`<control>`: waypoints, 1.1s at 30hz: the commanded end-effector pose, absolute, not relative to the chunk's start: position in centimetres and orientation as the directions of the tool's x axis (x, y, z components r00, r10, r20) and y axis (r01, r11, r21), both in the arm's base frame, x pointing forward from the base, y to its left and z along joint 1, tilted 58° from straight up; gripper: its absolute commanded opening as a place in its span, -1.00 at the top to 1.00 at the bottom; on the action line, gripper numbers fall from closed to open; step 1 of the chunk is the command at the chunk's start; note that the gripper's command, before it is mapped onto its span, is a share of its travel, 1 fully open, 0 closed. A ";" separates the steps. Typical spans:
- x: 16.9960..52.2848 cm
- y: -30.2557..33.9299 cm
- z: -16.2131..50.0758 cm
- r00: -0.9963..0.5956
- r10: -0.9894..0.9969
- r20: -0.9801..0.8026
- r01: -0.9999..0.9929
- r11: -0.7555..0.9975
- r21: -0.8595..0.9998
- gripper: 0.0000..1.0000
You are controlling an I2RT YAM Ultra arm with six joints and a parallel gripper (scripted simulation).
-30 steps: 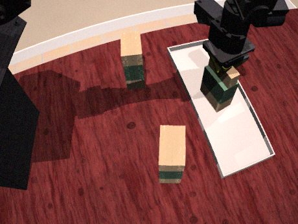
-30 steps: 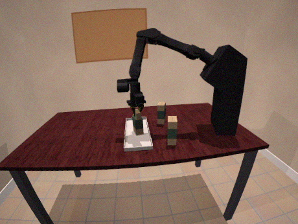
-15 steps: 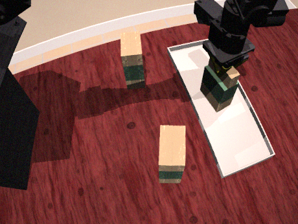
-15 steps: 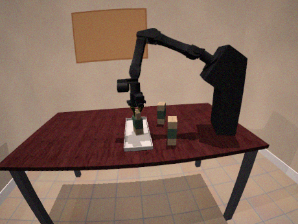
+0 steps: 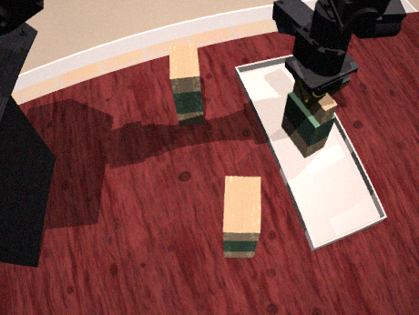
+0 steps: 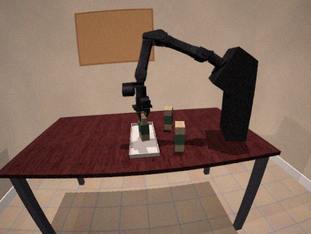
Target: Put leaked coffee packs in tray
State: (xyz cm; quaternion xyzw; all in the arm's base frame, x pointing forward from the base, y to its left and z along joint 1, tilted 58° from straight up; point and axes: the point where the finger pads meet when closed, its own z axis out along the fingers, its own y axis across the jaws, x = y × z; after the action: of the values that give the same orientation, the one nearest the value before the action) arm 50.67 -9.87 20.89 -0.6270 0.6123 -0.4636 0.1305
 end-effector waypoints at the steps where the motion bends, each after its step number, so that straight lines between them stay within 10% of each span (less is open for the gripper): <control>1: 50.9 -9.6 23.2 -0.183 -0.891 0.416 -0.611 -0.228 -0.758 0.54; 24: 50.9 -9.6 23.2 -0.183 -0.891 0.416 -0.611 -0.228 -0.758 0.54; 25: 50.9 -9.6 23.2 -0.183 -0.891 0.416 -0.611 -0.228 -0.758 -0.52; 33: 50.9 -9.6 23.2 -0.183 -0.891 0.416 -0.611 -0.228 -0.758 -0.52</control>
State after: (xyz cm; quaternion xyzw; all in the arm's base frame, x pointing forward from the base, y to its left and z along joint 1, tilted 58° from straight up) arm 50.67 -9.85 20.91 -0.6271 0.6121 -0.4636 0.1308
